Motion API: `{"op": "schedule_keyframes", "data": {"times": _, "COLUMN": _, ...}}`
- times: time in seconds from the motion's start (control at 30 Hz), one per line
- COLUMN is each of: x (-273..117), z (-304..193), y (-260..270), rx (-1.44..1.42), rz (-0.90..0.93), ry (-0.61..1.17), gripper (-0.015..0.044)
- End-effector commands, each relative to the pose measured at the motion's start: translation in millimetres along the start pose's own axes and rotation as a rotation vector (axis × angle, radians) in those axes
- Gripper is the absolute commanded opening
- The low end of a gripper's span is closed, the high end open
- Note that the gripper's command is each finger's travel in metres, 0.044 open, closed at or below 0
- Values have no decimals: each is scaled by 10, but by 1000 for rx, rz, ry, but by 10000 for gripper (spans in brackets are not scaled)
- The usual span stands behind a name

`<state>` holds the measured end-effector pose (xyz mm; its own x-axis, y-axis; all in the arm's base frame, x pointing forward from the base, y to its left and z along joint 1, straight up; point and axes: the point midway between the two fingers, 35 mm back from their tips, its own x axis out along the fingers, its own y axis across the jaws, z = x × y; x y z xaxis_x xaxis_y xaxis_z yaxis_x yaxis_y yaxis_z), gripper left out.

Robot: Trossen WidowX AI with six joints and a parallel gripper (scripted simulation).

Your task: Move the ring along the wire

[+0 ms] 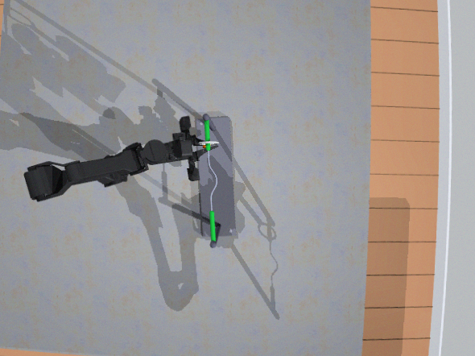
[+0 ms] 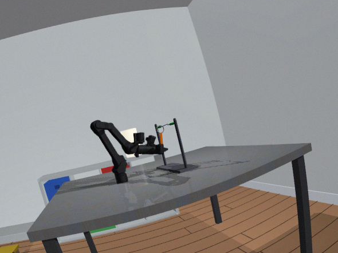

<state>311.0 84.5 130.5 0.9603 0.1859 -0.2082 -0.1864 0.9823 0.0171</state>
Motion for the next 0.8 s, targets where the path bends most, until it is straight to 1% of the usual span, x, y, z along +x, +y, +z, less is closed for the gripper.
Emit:
{"op": "schedule_keyframes", "data": {"times": 0.0, "x": -2, "z": -8, "y": -8, "rx": 4, "rz": -6, "ry": -3, "gripper": -150}}
{"op": "schedule_keyframes", "data": {"times": 0.37, "x": -2, "z": -8, "y": -8, "rx": 4, "rz": -6, "ry": -3, "gripper": -150}}
{"op": "schedule_keyframes", "data": {"times": 0.77, "x": -9, "z": -6, "y": 0, "rx": 0, "rz": 0, "ry": -1, "gripper": 160}}
